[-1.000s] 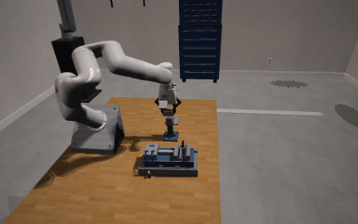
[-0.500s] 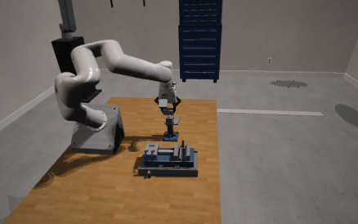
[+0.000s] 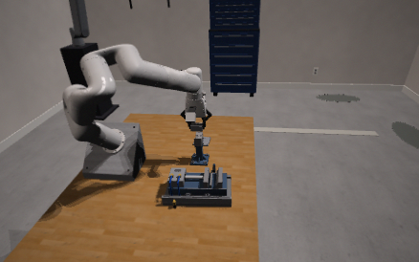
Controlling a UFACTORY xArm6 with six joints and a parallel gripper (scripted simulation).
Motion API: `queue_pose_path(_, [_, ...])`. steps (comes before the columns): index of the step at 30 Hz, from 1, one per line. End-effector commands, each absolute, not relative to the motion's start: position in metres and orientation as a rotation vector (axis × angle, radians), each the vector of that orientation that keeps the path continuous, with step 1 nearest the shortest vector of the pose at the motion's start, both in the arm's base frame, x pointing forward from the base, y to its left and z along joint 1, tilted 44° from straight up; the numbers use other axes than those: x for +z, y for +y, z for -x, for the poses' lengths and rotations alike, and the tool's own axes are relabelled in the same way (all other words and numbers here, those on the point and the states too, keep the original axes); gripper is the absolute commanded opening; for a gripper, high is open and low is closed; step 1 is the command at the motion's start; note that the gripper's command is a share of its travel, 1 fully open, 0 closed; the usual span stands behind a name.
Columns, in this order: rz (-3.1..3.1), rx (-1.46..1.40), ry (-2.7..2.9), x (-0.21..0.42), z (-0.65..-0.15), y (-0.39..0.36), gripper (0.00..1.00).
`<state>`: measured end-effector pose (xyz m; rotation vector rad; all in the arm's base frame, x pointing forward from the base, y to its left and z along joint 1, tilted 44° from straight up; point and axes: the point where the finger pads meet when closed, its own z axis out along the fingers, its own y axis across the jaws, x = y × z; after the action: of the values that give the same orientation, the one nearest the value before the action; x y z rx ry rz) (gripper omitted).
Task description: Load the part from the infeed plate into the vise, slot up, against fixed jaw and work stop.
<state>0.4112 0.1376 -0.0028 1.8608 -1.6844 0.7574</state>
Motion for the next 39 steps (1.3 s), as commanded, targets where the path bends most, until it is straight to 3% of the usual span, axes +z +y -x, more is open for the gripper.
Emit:
queue_pose_path(1, [-1.864, 0.759, -1.687, 0.003, -0.412, 0.144, 0.00])
queue_pose_path(39, [-1.855, 0.764, -1.701, 0.017, -0.412, 0.155, 0.00])
